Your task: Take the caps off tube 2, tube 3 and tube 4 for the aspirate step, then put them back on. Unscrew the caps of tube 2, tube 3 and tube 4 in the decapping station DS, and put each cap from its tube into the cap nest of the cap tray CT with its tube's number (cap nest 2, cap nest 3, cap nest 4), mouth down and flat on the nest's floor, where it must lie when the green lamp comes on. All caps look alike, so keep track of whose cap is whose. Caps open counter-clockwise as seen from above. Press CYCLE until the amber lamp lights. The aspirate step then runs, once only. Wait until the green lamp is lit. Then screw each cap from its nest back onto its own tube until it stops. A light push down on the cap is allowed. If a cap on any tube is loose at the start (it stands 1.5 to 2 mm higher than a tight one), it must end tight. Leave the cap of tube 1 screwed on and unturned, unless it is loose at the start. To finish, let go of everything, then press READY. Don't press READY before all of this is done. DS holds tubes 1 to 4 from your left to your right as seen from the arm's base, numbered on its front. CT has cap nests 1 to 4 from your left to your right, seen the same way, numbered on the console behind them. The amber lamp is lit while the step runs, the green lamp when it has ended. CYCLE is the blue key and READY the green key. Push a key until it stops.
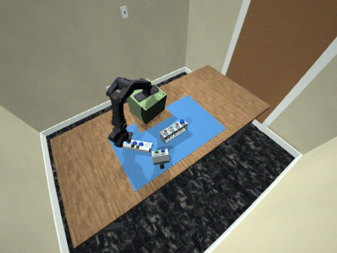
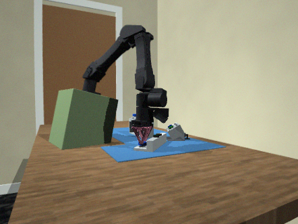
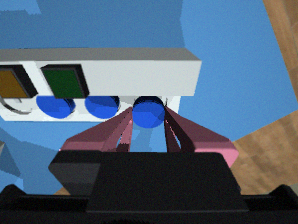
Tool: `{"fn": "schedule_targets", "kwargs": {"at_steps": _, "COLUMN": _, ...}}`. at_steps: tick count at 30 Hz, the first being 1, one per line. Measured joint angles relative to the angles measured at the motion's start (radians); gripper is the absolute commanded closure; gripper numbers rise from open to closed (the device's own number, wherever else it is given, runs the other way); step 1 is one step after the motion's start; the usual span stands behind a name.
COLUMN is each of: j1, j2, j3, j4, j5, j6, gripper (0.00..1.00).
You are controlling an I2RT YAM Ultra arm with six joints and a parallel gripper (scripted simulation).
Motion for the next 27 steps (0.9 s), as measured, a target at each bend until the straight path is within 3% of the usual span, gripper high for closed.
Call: {"fn": "schedule_targets", "kwargs": {"at_steps": 27, "j1": 0.000, "j2": 0.000, "j3": 0.012, "j4": 0.002, "j5": 0.000, "j6": -0.004, "gripper": 1.00}}
